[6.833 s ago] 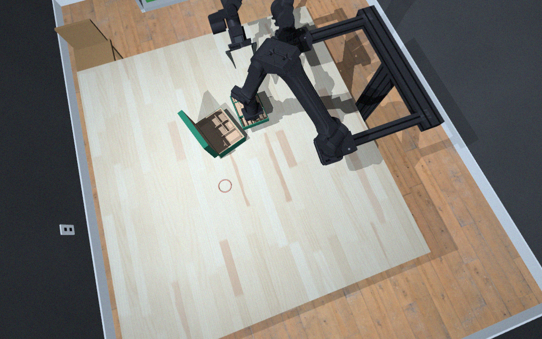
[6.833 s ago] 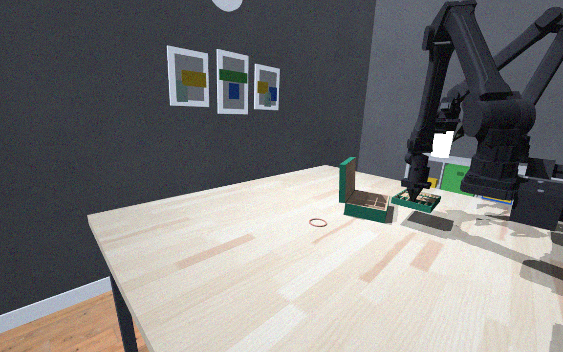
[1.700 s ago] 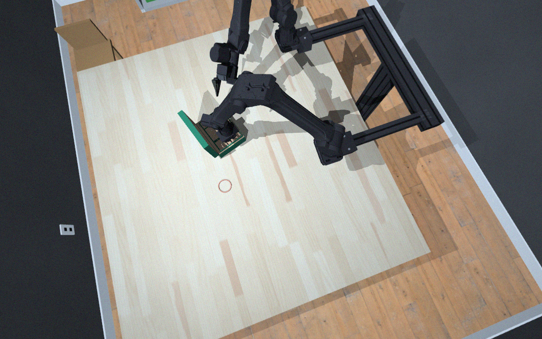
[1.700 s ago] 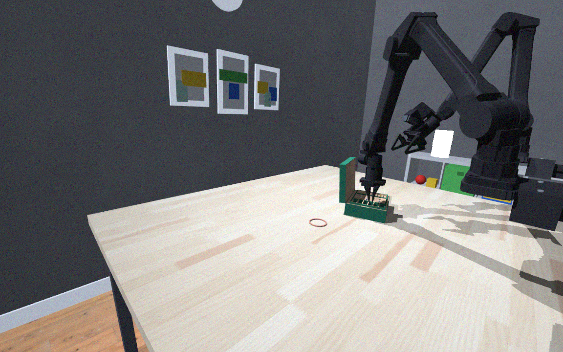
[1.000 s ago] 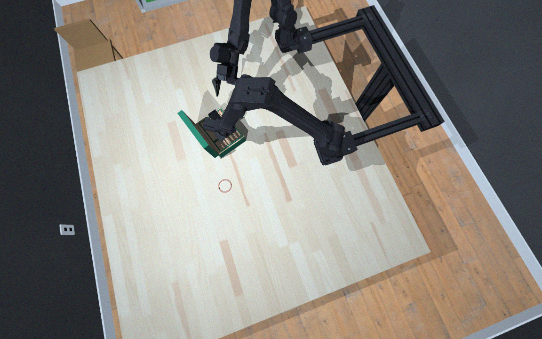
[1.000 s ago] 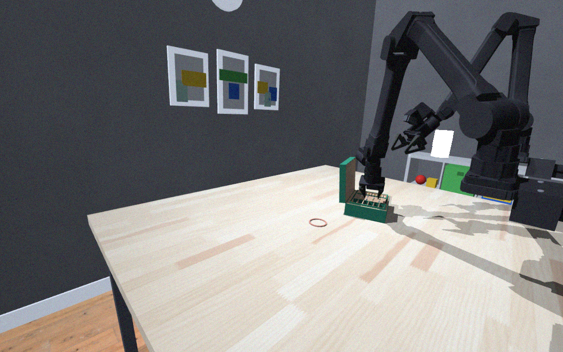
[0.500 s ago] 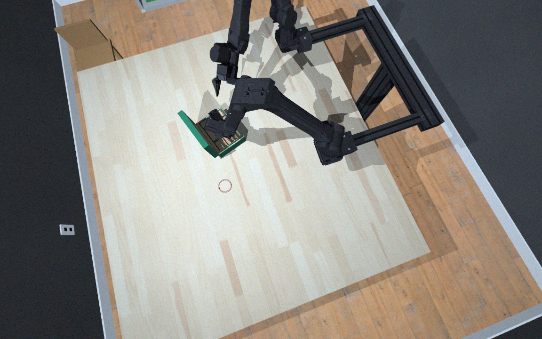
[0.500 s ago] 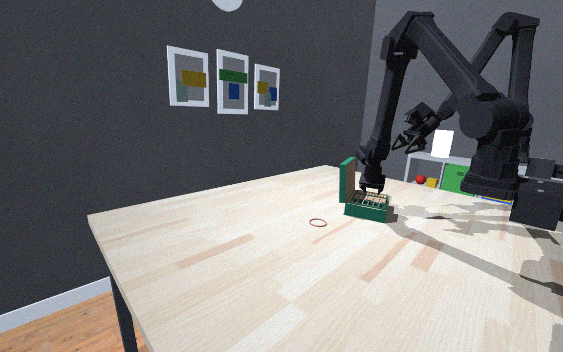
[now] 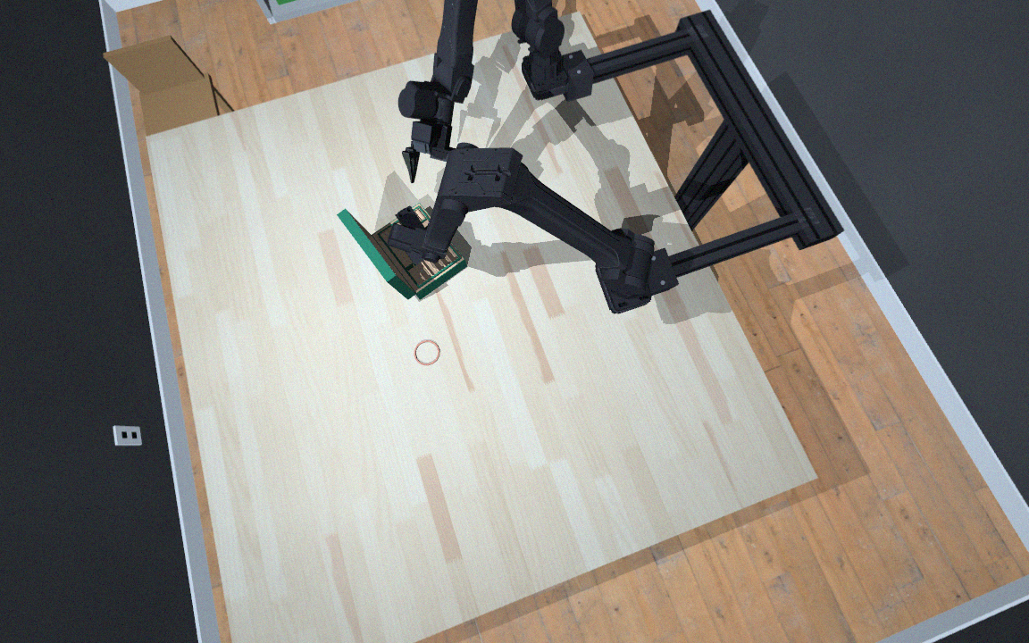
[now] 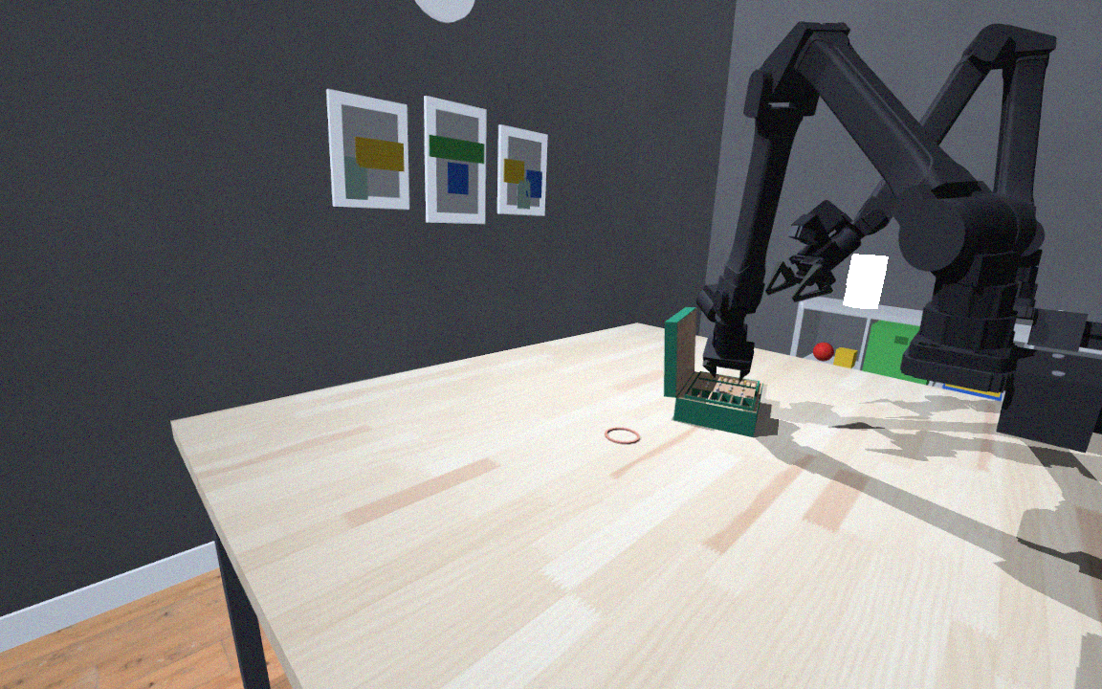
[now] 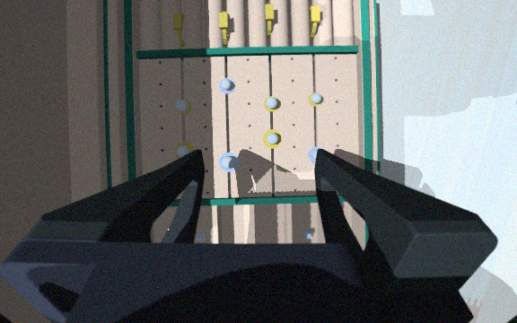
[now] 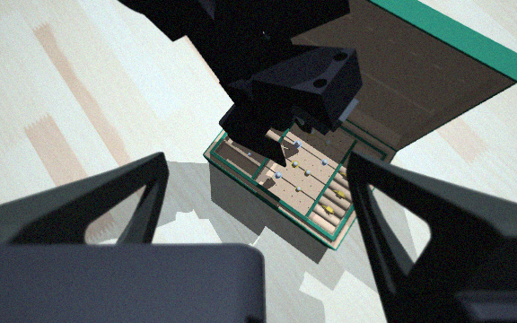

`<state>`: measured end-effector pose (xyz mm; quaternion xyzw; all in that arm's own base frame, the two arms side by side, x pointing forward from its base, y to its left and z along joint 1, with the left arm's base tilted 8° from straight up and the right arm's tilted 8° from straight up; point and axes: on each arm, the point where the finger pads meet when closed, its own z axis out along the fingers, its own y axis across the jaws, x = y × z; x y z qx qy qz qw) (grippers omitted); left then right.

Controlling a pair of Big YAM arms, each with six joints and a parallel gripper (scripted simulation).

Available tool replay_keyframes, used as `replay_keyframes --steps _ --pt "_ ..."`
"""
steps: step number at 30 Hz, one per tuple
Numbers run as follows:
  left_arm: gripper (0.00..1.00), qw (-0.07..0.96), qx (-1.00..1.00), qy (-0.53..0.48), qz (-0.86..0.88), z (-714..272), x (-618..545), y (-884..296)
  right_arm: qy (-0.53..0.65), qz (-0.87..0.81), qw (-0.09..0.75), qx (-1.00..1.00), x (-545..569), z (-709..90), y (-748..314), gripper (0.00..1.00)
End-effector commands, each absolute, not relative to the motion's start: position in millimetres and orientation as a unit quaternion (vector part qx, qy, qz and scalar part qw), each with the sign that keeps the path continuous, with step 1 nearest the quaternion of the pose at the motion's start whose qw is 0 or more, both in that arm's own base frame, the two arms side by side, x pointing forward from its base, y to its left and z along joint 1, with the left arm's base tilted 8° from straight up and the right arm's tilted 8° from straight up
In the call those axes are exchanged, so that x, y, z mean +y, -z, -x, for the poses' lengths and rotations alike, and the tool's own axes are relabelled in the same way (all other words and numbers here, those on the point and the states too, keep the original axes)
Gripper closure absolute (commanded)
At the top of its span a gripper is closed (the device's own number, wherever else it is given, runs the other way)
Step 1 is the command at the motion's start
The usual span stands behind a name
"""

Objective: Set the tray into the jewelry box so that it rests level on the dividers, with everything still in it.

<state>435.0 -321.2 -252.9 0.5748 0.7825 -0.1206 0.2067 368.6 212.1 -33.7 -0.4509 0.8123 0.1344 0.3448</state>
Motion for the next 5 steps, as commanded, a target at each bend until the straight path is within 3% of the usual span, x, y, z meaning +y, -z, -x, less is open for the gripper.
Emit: replay_keyframes --steps 1,5 --pt "0.40 0.234 0.775 0.121 -0.575 -450.8 -333.8 236.4 -0.133 0.446 0.369 0.804 222.4 -391.5 21.2 0.00" --pt "0.40 0.234 0.775 0.121 -0.575 -450.8 -333.8 236.4 -0.133 0.446 0.369 0.804 222.4 -391.5 21.2 0.00"
